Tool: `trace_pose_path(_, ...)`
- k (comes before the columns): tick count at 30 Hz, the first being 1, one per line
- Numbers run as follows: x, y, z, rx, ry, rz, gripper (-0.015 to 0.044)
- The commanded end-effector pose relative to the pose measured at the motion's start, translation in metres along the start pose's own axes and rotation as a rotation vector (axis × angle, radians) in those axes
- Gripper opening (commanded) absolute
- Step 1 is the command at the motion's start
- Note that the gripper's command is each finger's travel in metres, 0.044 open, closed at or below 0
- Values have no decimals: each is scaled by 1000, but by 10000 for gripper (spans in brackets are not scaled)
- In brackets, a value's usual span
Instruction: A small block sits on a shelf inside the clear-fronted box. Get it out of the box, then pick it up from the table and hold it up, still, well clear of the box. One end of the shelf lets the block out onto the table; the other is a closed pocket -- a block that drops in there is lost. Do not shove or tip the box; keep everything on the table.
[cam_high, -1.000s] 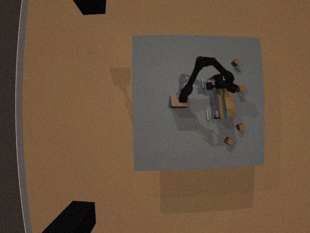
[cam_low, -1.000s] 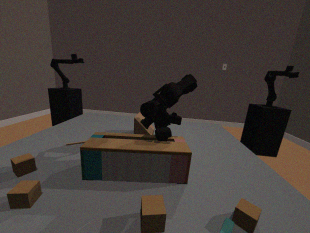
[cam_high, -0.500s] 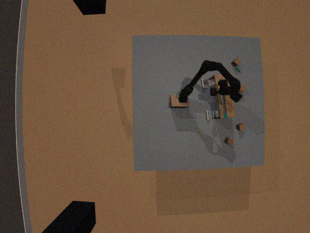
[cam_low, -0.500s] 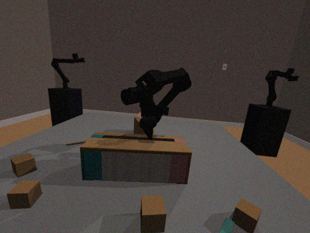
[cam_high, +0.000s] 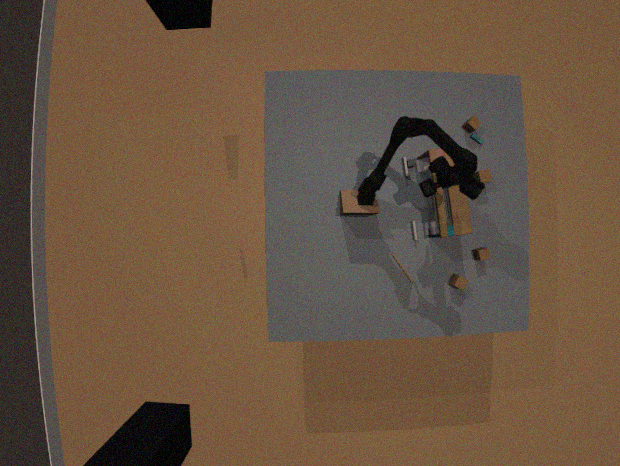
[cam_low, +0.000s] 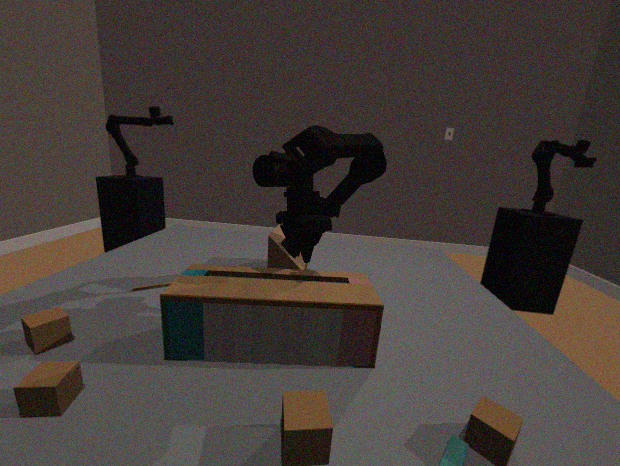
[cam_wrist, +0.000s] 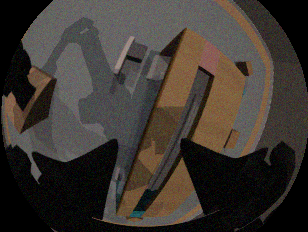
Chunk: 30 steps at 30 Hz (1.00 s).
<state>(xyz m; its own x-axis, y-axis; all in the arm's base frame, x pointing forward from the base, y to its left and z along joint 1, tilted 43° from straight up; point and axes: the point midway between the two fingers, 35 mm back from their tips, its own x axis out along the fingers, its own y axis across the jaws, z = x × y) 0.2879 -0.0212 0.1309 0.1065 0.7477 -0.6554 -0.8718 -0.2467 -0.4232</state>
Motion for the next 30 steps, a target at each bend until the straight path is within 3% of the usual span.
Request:
trace_pose_path(1, -3, -7, 36, -317, 86, -44, 285)
trace_pose_path(12, -1, -3, 120, -1128, 307, -123, 285)
trace_pose_path(24, 1, -3, 121, -1142, 311, -123, 285)
trace_pose_path(30, 64, 6, 119, -1203, 315, -104, 285)
